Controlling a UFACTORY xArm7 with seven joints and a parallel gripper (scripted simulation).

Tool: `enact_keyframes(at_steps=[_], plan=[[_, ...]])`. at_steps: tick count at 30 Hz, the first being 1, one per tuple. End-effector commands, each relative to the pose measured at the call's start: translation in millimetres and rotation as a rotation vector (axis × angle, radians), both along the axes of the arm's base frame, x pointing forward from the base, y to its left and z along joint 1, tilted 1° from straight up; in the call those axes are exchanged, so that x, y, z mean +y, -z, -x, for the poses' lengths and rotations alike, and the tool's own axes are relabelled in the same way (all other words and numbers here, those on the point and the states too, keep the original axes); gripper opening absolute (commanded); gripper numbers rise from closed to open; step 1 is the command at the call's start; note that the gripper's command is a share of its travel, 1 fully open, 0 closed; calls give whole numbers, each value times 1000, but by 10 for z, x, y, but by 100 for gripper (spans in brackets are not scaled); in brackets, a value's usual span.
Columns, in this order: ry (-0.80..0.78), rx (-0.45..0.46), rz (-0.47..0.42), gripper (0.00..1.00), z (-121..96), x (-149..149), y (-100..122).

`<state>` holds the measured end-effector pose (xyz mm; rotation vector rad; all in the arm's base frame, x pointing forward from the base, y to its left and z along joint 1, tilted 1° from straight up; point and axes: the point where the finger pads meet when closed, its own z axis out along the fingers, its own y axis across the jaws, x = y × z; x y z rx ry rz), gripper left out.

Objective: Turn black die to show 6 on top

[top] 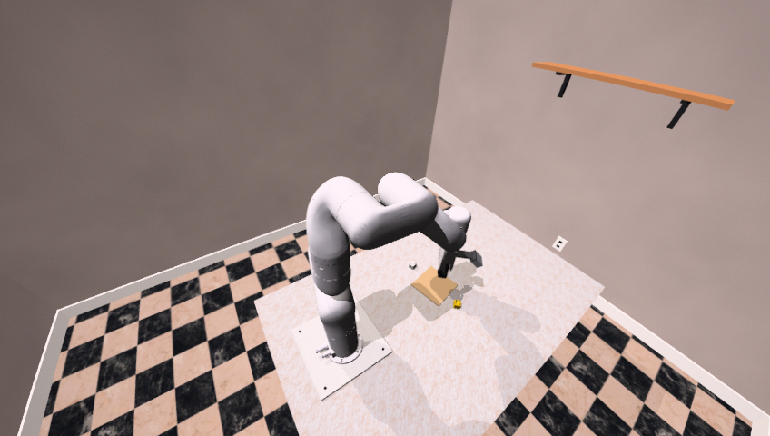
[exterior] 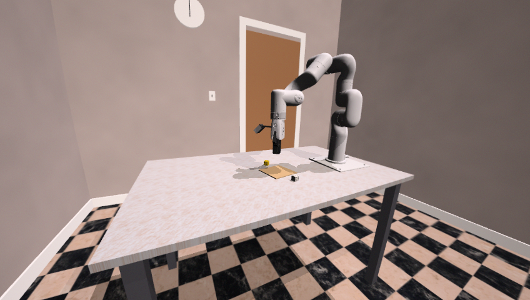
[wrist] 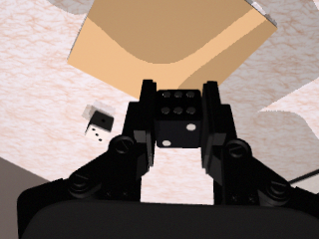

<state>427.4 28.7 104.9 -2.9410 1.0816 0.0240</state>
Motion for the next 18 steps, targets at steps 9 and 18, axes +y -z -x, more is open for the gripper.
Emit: enact_keyframes(at_steps=[9,18], plan=[[-364,-9,-12,21,-53,79,-5],[-581,-12,-12,21,-75,127,2]])
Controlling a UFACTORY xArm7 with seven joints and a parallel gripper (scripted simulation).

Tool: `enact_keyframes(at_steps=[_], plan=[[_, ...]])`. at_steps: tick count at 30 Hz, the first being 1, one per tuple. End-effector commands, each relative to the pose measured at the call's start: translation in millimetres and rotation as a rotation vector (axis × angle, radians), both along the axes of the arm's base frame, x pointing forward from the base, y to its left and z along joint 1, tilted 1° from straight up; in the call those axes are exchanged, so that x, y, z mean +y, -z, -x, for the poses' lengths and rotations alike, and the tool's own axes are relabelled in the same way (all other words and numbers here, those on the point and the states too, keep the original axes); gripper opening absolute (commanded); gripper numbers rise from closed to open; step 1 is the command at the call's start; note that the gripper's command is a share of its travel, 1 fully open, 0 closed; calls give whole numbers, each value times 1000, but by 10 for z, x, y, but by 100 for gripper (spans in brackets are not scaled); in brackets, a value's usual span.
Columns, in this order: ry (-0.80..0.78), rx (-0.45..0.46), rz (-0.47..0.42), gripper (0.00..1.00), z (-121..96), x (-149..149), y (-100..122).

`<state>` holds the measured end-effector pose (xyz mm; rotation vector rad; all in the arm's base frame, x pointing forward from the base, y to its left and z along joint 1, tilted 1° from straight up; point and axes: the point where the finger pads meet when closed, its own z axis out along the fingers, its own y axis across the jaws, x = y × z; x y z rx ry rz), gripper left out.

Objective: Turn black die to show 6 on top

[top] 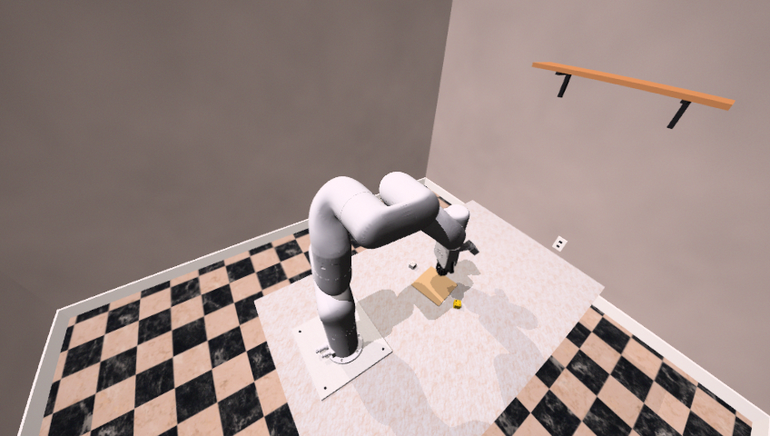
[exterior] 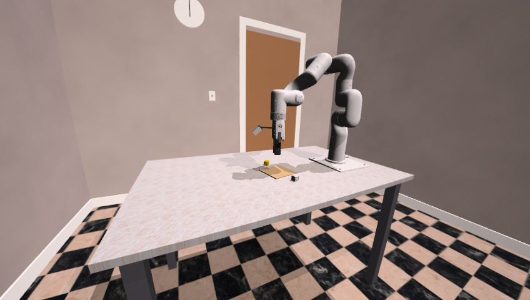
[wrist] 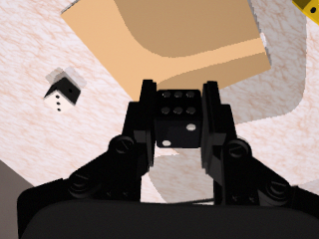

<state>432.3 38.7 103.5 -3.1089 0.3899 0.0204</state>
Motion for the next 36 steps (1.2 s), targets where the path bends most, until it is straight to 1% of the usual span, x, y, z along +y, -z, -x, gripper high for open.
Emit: enact_keyframes(at_steps=[1,7,9,14,29,33,36], plan=[[-153,-6,-10,21,-30,34,-11],[-279,-7,-10,21,-43,62,-7],[-279,-7,-10,21,-43,62,-7],[-336,-8,-10,21,-48,75,-5],[-361,-12,-9,21,-51,81,-5],[-361,-50,-7,21,-52,81,-9],[-360,-116,-2,21,-48,78,-24]])
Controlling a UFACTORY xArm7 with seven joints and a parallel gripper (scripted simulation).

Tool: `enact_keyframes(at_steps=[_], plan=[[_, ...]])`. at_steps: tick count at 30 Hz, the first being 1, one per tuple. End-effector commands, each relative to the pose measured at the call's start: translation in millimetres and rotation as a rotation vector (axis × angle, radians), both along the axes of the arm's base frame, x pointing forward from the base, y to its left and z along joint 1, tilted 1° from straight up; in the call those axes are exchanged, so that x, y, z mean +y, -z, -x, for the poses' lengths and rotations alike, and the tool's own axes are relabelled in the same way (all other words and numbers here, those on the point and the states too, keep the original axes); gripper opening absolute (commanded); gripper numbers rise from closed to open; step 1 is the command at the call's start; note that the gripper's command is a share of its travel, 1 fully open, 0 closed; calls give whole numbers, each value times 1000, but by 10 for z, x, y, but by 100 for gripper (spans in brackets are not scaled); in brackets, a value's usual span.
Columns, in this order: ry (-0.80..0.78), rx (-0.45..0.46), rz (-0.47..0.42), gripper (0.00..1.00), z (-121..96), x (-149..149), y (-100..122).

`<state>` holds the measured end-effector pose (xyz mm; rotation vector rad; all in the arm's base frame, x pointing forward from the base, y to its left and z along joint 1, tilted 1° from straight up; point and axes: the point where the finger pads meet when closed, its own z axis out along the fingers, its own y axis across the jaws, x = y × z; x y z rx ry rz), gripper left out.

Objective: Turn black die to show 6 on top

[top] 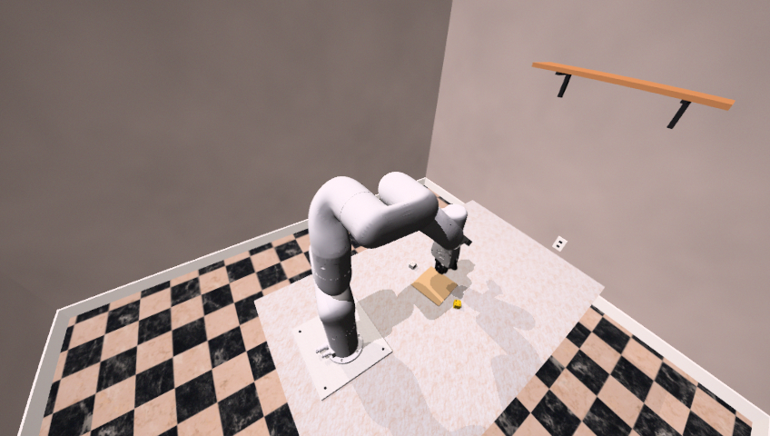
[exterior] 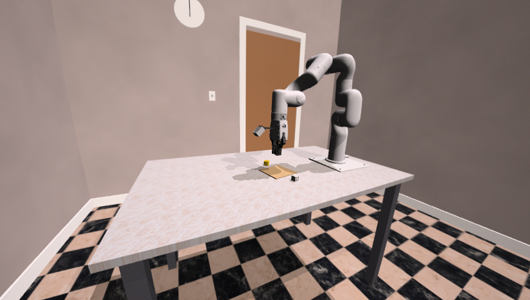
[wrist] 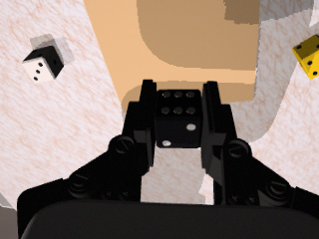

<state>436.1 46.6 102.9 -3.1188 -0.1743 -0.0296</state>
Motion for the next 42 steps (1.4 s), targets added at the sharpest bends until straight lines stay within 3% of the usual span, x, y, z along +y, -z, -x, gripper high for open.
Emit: enact_keyframes(at_steps=[1,5,8,11,21,24,27,37,42], plan=[[2,-110,-12,21,-7,-2,-37],[4,-239,-27,21,13,0,-11],[4,-248,-28,21,15,0,-11],[6,-359,-41,21,26,3,-10],[14,-585,-52,21,41,-28,-13],[14,-596,-53,21,43,-27,-13],[13,-701,-74,21,56,-10,-8],[15,-892,-101,21,83,-7,-27],[16,-946,-106,21,85,-9,-33]])
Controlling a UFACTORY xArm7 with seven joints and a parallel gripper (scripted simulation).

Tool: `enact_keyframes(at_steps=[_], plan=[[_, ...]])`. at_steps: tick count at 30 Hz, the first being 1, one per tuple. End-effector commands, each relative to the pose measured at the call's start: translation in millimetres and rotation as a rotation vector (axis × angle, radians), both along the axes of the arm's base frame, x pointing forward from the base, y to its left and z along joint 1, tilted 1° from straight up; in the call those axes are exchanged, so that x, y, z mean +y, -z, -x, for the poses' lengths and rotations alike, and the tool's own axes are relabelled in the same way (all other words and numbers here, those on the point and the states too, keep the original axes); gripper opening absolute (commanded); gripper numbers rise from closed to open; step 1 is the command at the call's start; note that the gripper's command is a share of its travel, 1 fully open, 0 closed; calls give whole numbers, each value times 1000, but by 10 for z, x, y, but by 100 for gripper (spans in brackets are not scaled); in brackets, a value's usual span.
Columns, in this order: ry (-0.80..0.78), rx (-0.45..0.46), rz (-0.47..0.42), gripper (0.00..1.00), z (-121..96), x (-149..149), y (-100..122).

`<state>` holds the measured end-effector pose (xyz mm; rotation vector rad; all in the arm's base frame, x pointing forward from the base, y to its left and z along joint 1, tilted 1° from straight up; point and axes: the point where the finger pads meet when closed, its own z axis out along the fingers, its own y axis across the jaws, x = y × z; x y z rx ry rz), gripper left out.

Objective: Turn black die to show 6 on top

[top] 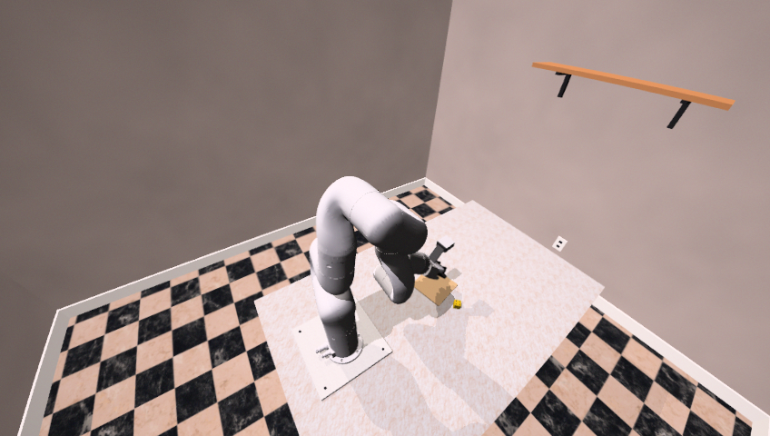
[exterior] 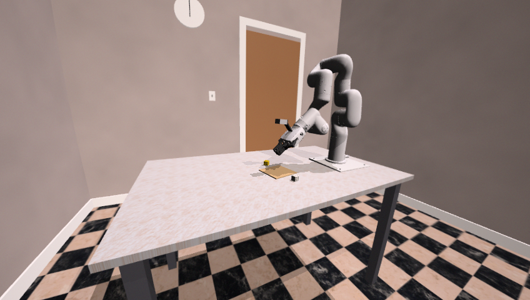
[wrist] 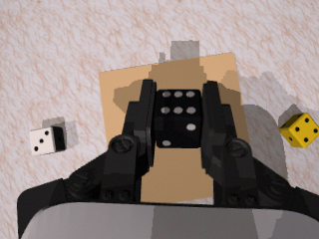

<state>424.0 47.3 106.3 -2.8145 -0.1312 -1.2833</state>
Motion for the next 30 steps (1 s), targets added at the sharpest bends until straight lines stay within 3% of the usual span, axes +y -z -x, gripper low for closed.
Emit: enact_keyframes(at_steps=[1,8,20,30], plan=[[-14,-135,-24,21,-38,-17,2],[-15,-211,-34,21,-18,-15,2],[-15,-216,-34,21,-16,-14,24],[-14,-217,-33,21,-15,-11,271]])
